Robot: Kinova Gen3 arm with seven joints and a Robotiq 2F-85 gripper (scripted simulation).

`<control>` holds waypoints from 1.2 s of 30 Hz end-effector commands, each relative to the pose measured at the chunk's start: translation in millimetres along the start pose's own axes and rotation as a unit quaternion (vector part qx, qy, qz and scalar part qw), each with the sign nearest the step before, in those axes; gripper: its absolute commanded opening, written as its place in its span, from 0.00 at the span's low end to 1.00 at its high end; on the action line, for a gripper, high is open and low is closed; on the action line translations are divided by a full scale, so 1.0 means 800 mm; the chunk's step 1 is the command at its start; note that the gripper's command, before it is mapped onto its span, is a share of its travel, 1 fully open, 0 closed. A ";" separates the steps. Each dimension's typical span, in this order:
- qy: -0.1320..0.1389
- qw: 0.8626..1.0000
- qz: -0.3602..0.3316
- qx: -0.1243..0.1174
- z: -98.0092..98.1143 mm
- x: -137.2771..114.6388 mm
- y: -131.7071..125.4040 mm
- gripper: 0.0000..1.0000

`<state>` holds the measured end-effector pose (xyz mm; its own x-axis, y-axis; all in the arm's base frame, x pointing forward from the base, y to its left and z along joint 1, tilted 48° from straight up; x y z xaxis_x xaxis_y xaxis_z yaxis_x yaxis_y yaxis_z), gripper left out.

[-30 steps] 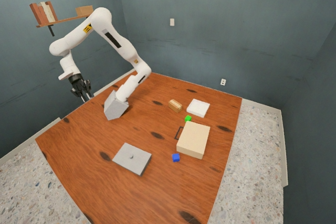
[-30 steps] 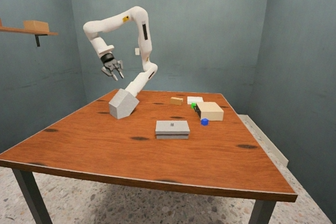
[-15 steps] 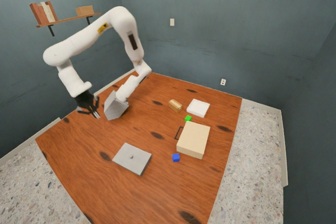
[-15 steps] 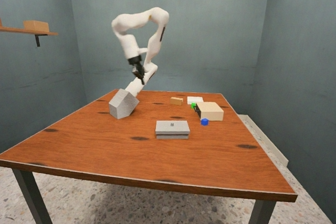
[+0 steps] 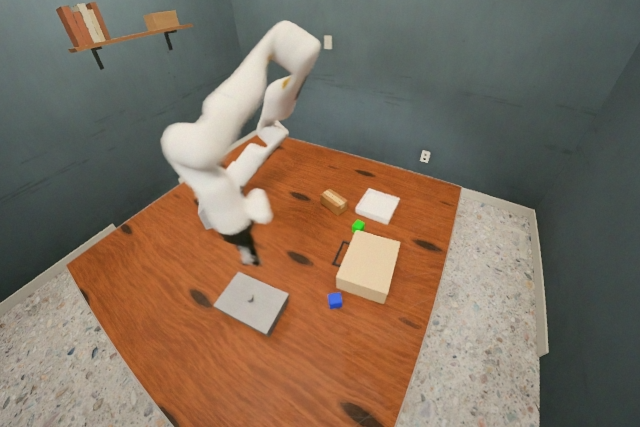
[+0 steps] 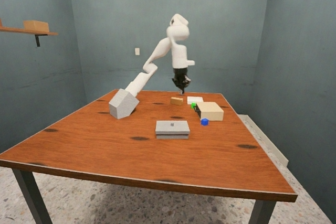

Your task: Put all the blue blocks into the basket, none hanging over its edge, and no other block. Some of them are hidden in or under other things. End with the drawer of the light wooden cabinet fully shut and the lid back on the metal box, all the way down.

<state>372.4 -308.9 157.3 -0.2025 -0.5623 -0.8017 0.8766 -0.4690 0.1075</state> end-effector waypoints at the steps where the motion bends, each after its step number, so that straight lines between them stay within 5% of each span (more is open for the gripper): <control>1: -0.029 0.990 0.135 -0.019 -0.032 -0.070 0.047 0.10; 6: -0.040 0.955 0.292 -0.038 -0.076 -0.159 0.083 0.10; 8: -0.040 0.955 0.292 -0.038 -0.076 -0.159 0.083 0.10; 11: -0.039 0.948 0.314 -0.040 -0.096 -0.199 0.097 0.10; 36: -0.033 0.946 0.321 -0.040 -0.099 -0.208 0.096 0.10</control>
<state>508.0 -195.4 251.7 0.3646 -0.7504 -0.5514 0.8559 0.0369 0.5157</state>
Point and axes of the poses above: the point where the finger pads meet when closed, its own z axis back along the fingers, its own y axis across the jaws, x = y × z, the point moved 6 cm from there along z, back along the fingers, and after that the axes turned 5 degrees about z, right-handed, at the moved point
